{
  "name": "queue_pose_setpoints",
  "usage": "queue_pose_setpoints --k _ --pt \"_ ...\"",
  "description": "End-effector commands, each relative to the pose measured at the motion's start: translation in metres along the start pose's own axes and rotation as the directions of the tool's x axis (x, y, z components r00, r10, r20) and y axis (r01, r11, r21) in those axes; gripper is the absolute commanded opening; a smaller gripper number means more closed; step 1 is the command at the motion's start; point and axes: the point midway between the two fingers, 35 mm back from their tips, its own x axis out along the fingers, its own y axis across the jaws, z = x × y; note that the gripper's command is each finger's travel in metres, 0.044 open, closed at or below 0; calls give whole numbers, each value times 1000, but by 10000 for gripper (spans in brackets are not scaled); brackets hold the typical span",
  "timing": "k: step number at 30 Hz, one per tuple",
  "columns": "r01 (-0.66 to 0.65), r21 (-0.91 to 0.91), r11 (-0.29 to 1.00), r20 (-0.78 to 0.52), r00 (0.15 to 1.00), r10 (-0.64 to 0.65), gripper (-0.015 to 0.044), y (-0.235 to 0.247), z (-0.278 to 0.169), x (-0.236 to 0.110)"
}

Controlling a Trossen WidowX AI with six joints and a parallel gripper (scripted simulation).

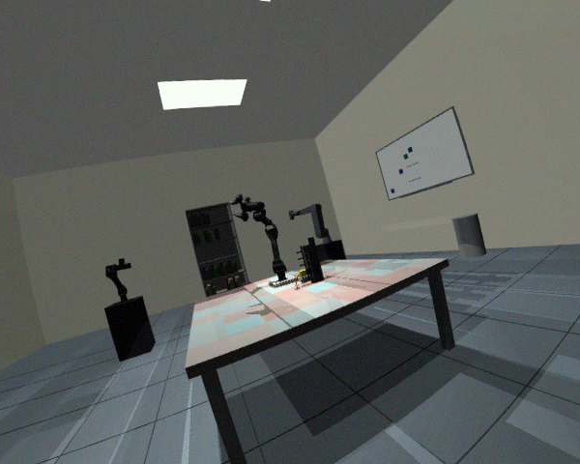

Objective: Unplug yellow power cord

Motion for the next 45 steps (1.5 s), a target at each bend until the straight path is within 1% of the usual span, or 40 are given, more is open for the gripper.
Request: queue_pose_setpoints --k 1,4,9,12,16,20,23,26,29,32,35,40,43,45 --pt "-5 -2 1000 0 1000 5 374 1 -1 0" --pt "-80 -32 996 -10 997 80 295 15 -17 -6" --pt "-295 -91 951 -97 953 287 164 49 -71 -30" --pt "-401 -106 910 -178 908 379 160 62 -104 -48" --pt "-537 -103 837 -329 813 481 160 74 -155 -79" --pt "-643 -71 763 -502 684 530 160 73 -207 -118" --pt "-696 -34 717 -633 570 524 160 62 -245 -150" --pt "-727 4 686 -756 447 479 160 44 -279 -184" --pt "-739 35 673 -861 320 395 160 18 -309 -218" --pt "-734 47 678 -941 196 277 160 -15 -332 -251" --pt "-718 32 695 -988 81 130 160 -53 -349 -282" --pt "-682 -67 728 -985 -72 -159 160 -126 -358 -326" --pt "-660 -173 731 -930 -134 -342 160 -171 -352 -346" --pt "-645 -260 718 -872 -161 -461 160 -200 -344 -357"
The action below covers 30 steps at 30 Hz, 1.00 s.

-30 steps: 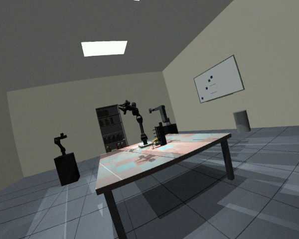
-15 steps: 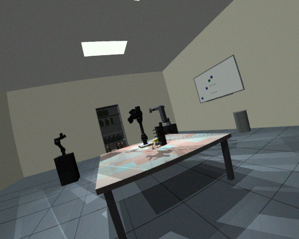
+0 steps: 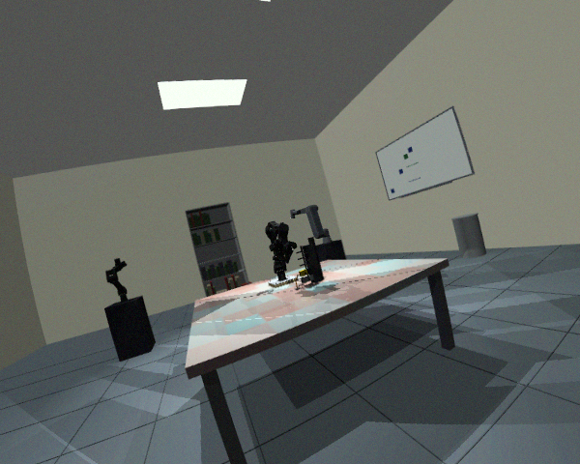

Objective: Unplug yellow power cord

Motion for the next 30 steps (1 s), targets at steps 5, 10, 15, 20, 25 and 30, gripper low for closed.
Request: queue_pose_setpoints --k 5,10,15,20,25,30 --pt "374 75 924 -370 871 -322 160 -67 -98 0" --pt "457 80 886 -426 819 -384 160 -80 -114 -7" --pt "457 80 886 -426 819 -384 160 -80 -114 -7" --pt "457 80 886 -426 819 -384 160 -78 -115 -7" --pt "457 80 886 -426 819 -384 160 -76 -122 -9" --pt "457 80 886 -427 819 -384 160 -74 -130 -12"
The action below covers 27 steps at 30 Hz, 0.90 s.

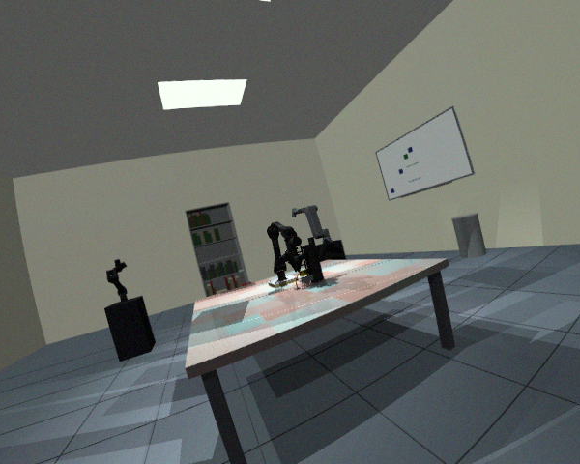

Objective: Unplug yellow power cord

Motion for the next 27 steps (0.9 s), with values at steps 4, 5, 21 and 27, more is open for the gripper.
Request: queue_pose_setpoints --k 4,5,21,27 --pt "10 5 1000 -7 1000 -10 160 -2 -11 2" --pt "10 5 1000 -7 1000 -10 160 -2 -13 2" --pt "11 5 1000 -9 1000 -11 160 -3 -27 5" --pt "11 5 1000 -9 1000 -11 160 -3 -27 14"
